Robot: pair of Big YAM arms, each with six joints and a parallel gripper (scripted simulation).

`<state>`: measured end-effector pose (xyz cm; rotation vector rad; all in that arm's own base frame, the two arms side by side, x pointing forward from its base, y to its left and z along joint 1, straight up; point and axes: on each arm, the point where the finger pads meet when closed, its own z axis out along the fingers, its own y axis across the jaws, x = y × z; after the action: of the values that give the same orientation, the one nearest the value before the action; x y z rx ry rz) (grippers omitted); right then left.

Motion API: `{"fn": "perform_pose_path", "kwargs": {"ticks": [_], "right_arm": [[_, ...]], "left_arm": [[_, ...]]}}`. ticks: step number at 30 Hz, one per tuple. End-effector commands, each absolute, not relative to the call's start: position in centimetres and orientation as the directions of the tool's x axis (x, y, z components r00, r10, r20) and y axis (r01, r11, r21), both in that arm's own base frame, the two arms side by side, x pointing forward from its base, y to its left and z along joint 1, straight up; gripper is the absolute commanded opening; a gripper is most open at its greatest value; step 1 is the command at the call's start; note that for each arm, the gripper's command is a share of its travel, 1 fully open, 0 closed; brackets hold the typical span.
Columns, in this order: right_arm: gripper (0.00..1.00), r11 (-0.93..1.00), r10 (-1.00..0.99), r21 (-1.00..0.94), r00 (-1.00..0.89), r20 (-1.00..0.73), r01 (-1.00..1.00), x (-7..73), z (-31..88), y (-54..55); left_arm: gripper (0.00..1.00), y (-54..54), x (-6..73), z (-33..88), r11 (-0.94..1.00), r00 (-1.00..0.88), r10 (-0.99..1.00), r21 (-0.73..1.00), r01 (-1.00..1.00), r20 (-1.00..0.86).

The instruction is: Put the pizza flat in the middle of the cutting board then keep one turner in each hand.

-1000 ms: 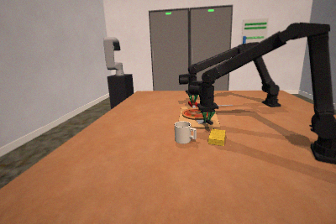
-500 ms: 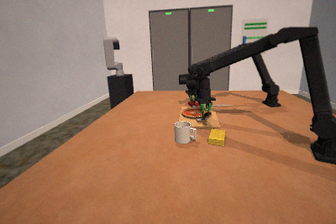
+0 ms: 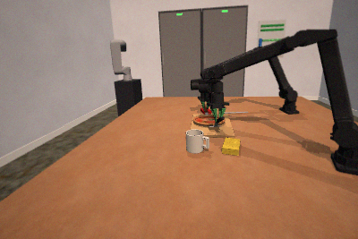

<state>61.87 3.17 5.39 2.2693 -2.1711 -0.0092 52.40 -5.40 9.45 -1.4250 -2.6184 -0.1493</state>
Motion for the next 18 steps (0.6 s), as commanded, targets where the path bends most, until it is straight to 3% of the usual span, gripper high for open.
{"fn": "perform_pose_path", "kwargs": {"ticks": [1, 18], "right_arm": [[0.06, -0.055, -0.998, -0.095, 0.056, -0.009, -0.994, 64.1, 10.3, 3.7], [0.06, -0.056, -0.998, -0.095, 0.057, -0.009, -0.994, 64.1, 10.3, 3.8]], "left_arm": [[0.06, -4.4, 52.8, 12.2, 0.543, -0.546, 0.827, 0.059, 0.837, 0.136], [0.06, -2.5, 51.5, 12.3, 0.544, -0.547, 0.827, 0.059, 0.837, 0.134]]}}
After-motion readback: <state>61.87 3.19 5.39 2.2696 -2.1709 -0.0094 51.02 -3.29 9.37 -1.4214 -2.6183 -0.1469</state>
